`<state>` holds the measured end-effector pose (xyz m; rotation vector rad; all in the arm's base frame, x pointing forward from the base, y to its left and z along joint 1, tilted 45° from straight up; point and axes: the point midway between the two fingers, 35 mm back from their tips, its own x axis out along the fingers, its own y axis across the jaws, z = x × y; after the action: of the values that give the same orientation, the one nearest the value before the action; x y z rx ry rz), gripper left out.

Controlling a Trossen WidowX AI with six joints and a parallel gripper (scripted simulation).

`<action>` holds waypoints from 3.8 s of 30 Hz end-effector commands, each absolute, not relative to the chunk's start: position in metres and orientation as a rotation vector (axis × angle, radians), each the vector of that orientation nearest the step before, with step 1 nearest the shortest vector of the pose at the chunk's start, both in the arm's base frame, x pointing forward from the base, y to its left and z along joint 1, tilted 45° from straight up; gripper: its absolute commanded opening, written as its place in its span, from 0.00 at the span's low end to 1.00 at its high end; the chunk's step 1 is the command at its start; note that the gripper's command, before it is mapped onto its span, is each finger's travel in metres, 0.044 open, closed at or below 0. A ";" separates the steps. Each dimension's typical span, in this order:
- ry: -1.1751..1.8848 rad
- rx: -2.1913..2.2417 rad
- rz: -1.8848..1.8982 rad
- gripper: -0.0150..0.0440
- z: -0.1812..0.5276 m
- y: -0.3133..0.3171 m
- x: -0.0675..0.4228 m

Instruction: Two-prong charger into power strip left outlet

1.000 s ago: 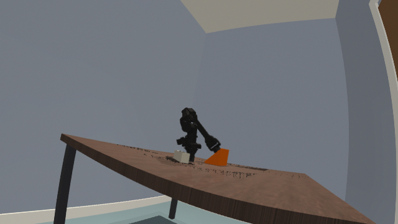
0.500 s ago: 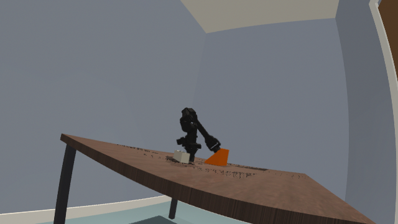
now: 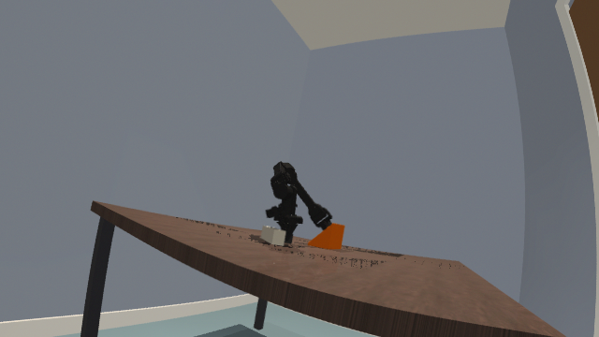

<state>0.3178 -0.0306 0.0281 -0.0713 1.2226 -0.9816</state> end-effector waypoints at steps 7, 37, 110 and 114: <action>1.195 -0.071 -0.987 0.25 0.034 -0.031 0.323; 1.195 -0.071 -0.987 0.25 0.032 -0.033 0.324; 1.198 -0.071 -0.987 1.00 0.022 -0.026 0.309; 1.197 -0.071 -0.987 1.00 0.021 -0.025 0.308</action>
<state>0.3089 -0.0257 0.0219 -0.0729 1.2040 -0.9825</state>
